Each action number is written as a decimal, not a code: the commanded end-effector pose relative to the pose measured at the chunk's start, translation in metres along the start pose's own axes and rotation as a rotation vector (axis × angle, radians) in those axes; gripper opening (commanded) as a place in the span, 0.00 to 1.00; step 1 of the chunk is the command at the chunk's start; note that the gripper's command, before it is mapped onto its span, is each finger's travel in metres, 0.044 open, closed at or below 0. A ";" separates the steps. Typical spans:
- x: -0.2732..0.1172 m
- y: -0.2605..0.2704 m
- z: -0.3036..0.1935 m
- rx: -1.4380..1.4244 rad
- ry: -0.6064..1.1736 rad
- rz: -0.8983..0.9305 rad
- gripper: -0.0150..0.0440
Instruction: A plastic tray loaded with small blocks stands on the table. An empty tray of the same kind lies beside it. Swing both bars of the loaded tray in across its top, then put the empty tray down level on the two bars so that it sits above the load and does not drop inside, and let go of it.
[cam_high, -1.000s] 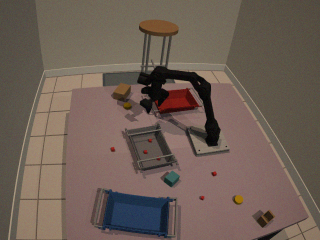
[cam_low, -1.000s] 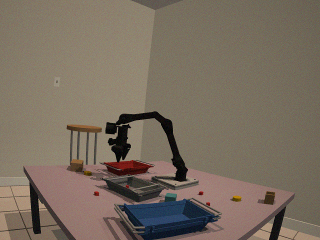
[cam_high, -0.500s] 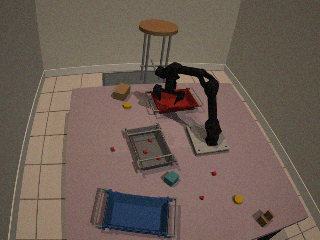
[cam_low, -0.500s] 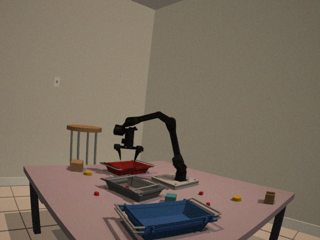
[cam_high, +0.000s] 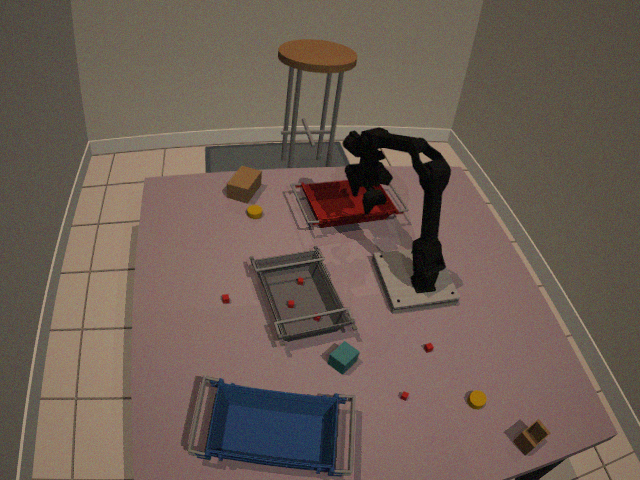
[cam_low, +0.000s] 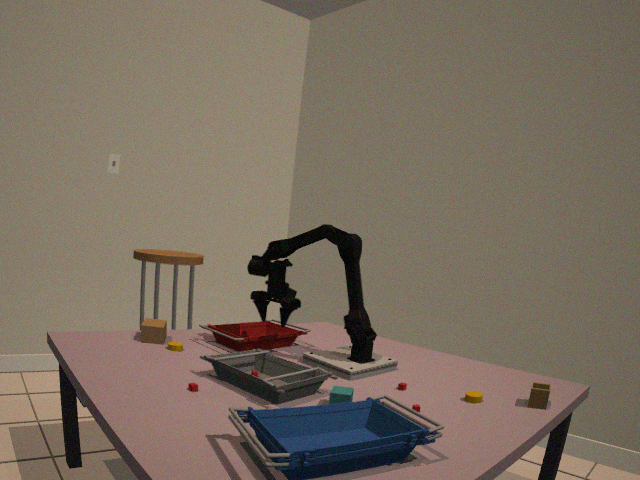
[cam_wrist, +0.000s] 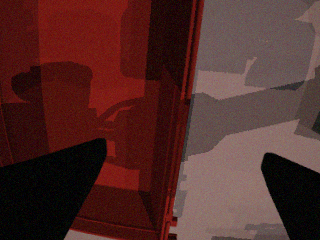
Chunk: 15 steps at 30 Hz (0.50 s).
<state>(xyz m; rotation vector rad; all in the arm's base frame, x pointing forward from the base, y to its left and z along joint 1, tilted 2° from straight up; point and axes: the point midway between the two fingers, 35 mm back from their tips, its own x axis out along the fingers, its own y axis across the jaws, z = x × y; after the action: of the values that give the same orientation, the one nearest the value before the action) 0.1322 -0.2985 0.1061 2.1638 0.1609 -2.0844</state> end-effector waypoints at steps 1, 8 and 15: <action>0.002 -0.001 0.002 0.038 -0.001 0.000 1.00; 0.017 0.001 0.002 0.038 -0.001 0.000 1.00; 0.051 0.002 0.001 0.038 -0.001 0.000 1.00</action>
<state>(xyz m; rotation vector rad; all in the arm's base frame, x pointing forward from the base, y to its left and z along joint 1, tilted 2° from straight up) 0.1334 -0.3030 0.0721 2.1808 0.1184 -2.0937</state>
